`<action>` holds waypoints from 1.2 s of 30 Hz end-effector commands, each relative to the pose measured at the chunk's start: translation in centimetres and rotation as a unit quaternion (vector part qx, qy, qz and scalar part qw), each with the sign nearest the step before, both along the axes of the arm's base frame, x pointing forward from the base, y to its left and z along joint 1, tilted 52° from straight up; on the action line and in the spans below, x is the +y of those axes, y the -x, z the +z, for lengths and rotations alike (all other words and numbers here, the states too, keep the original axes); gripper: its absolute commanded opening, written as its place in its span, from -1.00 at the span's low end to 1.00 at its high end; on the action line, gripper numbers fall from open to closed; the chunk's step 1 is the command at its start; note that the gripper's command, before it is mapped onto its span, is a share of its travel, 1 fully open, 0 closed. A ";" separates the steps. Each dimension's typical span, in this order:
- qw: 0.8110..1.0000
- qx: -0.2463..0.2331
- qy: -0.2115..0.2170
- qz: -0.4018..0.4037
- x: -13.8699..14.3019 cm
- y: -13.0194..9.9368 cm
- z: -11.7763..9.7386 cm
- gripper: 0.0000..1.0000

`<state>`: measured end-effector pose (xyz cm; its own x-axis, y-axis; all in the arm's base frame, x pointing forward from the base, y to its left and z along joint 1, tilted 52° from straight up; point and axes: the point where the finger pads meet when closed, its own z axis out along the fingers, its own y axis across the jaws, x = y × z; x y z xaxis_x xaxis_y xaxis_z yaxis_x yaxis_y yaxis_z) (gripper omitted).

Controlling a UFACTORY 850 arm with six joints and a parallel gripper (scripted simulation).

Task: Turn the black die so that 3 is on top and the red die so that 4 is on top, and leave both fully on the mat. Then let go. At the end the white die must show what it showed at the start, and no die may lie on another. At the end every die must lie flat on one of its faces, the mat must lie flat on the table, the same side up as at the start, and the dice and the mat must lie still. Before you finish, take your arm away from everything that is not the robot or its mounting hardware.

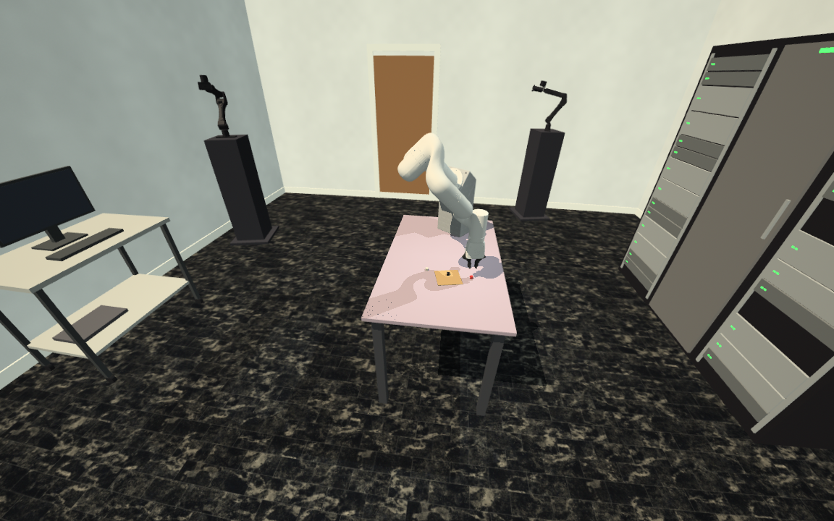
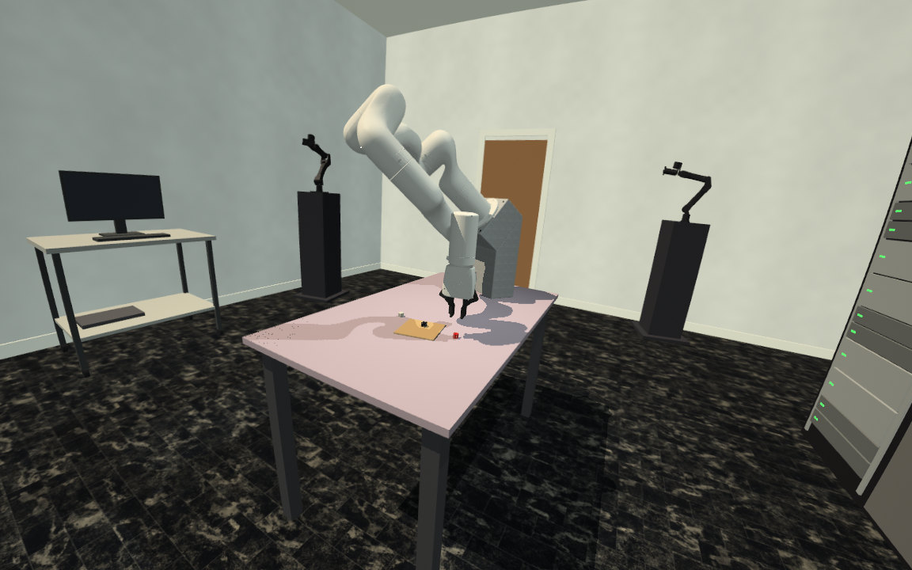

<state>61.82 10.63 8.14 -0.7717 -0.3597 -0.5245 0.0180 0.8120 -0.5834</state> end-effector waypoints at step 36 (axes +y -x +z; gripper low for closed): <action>1.000 0.000 0.000 0.000 -0.2 -0.3 -0.2 -0.38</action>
